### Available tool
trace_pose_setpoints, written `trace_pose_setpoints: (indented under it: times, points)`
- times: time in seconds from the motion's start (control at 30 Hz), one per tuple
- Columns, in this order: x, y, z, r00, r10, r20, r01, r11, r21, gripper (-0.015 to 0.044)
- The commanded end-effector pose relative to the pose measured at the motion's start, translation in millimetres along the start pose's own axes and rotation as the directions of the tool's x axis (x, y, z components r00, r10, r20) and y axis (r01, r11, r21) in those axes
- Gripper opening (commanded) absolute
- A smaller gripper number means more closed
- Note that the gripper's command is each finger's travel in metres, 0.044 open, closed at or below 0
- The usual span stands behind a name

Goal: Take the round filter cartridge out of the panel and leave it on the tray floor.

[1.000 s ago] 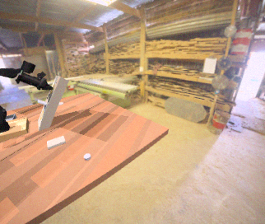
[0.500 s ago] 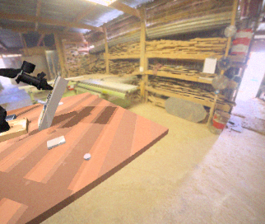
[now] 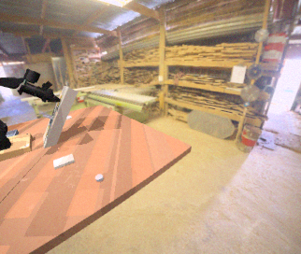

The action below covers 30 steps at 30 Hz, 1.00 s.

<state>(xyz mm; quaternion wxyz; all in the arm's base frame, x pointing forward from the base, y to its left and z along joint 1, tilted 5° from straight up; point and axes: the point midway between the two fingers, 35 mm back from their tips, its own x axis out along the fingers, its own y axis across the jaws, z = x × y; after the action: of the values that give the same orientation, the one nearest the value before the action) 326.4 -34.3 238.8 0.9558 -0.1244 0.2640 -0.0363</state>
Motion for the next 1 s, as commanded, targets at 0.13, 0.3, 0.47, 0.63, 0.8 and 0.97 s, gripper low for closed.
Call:
trace_pose_setpoints:
  times: [0.13,0.3,0.47,0.63,0.8,0.97]
  points:
    - [6.6,0.1,1.6,1.0,0.0,0.004,0.0,1.0,-0.006,0.0]
    - [6.6,0.1,1.6,1.0,0.0,0.004,0.0,1.0,-0.006,0.0]
    - [6.6,0.1,1.6,1.0,0.0,0.004,0.0,1.0,-0.006,0.0]
    - [6.6,0.1,1.6,1.0,0.0,0.004,0.0,1.0,-0.006,0.0]
    - [6.6,0.1,1.6,1.0,0.0,0.004,0.0,1.0,-0.006,0.0]
    - [-17.2,0.1,2.1,1.0,0.0,0.0,0.0,1.0,-0.003,0.0]
